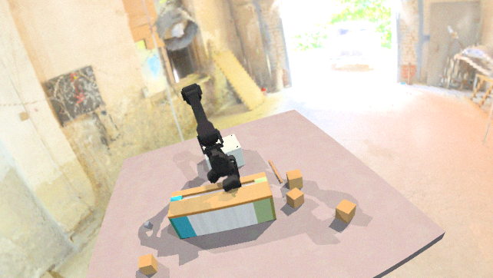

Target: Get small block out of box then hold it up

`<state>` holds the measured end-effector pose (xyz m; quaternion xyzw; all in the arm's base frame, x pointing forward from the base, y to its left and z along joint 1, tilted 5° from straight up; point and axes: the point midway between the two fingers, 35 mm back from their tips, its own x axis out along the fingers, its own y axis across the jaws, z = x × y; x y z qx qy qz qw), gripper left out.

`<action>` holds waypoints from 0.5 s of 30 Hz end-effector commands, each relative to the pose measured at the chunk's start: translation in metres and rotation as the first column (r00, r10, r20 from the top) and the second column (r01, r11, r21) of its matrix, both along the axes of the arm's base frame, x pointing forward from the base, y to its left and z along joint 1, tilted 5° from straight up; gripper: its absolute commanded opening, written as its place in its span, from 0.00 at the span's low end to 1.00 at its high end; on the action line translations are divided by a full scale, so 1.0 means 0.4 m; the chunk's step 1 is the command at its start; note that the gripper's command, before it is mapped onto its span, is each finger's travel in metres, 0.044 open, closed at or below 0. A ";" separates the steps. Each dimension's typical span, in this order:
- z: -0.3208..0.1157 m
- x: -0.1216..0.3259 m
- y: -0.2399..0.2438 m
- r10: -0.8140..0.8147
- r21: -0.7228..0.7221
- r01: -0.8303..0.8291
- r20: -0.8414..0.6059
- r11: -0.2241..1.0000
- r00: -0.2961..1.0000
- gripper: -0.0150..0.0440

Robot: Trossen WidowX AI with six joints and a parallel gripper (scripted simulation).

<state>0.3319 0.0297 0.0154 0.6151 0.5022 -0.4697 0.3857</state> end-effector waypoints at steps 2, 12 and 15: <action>-0.004 0.007 0.036 -0.003 0.005 0.003 -0.002 1.000 1.000 0.93; -0.008 0.019 0.095 -0.003 0.007 0.003 -0.001 1.000 1.000 0.93; 0.012 0.022 0.096 -0.002 0.007 0.002 -0.001 1.000 1.000 0.93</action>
